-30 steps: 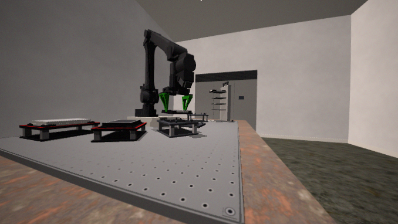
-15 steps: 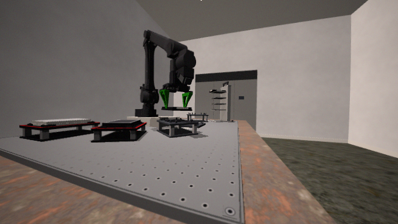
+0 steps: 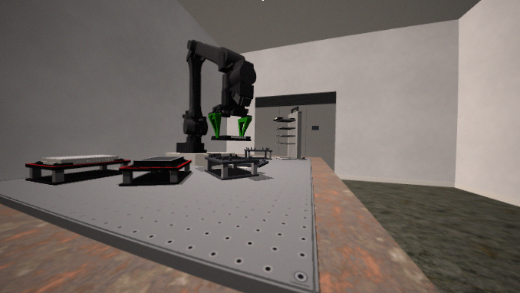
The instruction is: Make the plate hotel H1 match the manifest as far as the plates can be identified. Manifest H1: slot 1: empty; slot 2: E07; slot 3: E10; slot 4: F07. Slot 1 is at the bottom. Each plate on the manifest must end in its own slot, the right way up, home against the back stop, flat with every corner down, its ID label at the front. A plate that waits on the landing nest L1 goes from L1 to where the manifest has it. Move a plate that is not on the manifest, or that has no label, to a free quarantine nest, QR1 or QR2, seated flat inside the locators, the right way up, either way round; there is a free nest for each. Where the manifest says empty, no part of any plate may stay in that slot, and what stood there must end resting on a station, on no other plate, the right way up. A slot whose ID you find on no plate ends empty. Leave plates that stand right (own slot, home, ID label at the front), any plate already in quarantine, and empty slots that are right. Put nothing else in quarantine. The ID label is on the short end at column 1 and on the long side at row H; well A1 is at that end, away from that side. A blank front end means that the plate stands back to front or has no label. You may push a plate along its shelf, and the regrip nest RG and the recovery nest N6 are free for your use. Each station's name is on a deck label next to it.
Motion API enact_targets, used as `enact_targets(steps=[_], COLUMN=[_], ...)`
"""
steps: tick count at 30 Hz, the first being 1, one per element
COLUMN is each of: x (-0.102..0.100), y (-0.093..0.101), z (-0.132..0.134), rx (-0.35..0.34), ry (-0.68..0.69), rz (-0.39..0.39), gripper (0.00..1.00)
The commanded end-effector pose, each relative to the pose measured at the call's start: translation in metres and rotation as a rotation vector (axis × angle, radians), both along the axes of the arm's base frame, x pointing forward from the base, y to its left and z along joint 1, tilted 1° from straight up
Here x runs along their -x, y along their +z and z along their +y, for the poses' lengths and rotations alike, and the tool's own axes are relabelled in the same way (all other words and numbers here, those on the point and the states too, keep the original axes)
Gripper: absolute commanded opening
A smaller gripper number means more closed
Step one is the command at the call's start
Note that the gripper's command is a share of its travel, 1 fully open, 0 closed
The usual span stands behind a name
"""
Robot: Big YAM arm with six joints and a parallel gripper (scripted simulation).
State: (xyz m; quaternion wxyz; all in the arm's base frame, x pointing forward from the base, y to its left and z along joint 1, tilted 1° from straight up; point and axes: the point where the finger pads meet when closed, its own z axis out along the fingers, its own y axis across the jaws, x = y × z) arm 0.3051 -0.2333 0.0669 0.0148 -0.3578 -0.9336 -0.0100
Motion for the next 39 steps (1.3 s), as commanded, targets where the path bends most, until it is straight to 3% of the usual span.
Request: enact_targets(steps=[1,18,21,39], x=[-0.024,-0.021,-0.021,-0.018], y=[0.038,0.080,0.077,0.127], z=[-0.016,-0.017,-0.017,-0.017], rx=[0.057,0.059,0.050,0.060], ry=[0.002,0.002,0.002,0.002], rz=[-0.071,-0.073,-0.062,-0.074], gripper=[0.86,0.86,0.86,0.86])
